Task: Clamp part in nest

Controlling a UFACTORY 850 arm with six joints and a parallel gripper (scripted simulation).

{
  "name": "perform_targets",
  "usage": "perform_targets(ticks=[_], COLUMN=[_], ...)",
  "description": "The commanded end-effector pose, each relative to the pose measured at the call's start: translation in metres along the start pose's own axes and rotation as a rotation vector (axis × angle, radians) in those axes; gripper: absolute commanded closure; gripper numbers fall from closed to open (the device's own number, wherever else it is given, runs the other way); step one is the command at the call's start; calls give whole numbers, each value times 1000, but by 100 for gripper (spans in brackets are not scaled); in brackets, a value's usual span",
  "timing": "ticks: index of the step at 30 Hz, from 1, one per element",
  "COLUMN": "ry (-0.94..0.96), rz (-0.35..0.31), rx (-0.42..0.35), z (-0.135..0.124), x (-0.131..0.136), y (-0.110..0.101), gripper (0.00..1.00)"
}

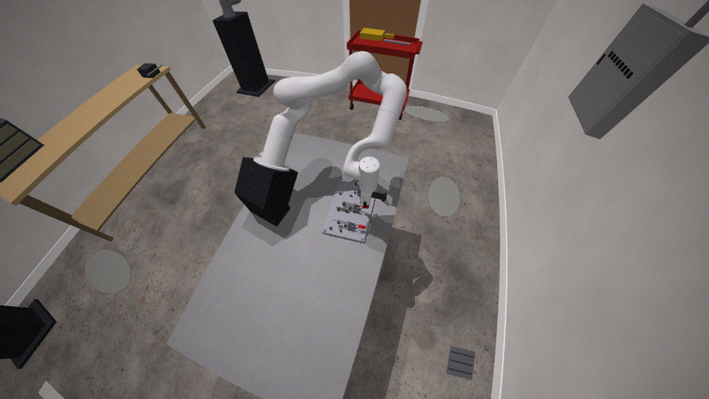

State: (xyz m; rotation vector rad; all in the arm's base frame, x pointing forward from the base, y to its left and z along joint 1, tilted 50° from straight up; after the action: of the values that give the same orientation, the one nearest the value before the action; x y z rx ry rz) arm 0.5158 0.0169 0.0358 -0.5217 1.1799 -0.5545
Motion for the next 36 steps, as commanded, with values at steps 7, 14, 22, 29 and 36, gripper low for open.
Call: perform_targets(ticks=[7,14,22,29,36], ry=[0,0,0,0,0], rz=[-1,-1,-1,-1,-1], rx=[1,1,1,1,1], z=[0,0,1,1,1], x=[0,0,0,0,0], y=[0,0,1,9,13], gripper=[100,100,100,100,100])
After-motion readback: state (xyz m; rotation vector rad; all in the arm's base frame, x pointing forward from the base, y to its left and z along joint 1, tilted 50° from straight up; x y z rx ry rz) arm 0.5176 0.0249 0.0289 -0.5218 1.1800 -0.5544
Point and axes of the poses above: the point where the finger pads meet when closed, its own y axis out along the fingers, its own x axis across the jaws, z = x × y, the point moved 8 cm from there along -y, back along the fingers, and after that the axes turned 9 degrees about -y, right-handed, at the moved point
